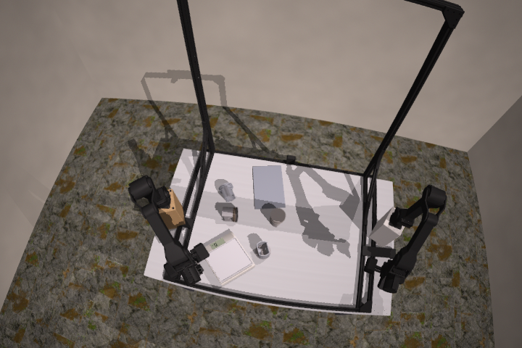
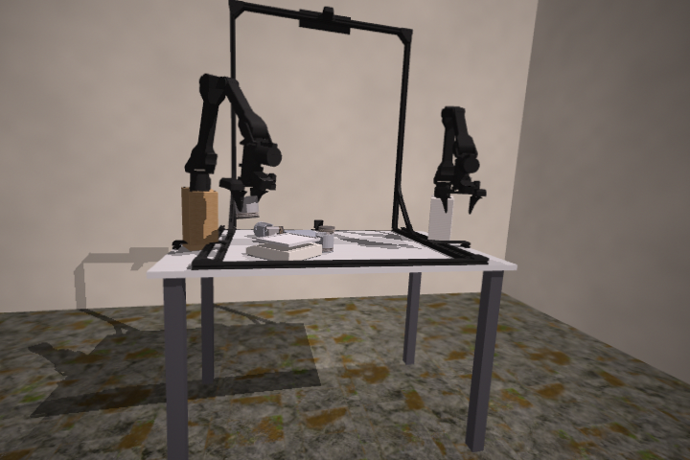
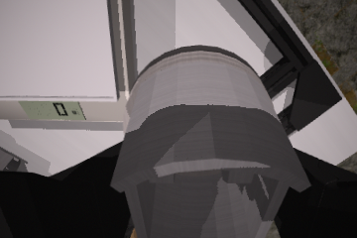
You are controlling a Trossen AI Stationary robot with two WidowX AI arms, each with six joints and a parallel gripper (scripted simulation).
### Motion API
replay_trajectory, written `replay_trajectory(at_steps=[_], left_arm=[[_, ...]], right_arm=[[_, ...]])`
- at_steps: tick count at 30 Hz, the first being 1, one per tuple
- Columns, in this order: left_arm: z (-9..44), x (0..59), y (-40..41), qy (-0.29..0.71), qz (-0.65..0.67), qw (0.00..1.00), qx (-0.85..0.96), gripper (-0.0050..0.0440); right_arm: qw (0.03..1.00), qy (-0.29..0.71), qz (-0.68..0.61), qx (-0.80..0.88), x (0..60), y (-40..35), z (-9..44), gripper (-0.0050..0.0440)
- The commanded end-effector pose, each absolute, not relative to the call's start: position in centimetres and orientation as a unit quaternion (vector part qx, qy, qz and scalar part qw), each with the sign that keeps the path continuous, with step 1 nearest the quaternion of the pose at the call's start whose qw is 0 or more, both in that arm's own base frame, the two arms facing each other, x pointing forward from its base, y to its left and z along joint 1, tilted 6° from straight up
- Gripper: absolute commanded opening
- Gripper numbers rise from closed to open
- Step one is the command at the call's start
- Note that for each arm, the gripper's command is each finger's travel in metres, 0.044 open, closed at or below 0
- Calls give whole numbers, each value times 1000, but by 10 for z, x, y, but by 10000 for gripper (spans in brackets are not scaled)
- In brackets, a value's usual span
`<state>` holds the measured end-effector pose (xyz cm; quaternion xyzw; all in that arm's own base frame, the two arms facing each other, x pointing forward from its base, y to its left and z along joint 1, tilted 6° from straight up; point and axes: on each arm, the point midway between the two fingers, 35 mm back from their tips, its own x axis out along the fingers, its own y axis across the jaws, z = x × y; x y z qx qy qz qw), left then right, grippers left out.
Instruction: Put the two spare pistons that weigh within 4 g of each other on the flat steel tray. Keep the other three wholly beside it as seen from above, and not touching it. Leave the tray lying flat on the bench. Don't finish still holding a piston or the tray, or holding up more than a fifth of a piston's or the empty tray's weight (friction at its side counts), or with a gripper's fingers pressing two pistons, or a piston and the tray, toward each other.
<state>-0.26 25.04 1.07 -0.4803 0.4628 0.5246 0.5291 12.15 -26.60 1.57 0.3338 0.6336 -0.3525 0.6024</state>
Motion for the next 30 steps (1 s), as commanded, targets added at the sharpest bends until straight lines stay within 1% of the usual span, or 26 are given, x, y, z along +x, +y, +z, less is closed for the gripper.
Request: replay_trajectory(at_steps=[1,7,30], left_arm=[[11,-2,250,463,523,530,-480,440],[11,-2,250,463,523,530,-480,440],[11,-2,250,463,523,530,-480,440]], right_arm=[[592,669,-320,316,122,-268,17,158],[578,703,-285,300,122,-268,17,158],[578,703,-285,300,120,-269,-18,158]])
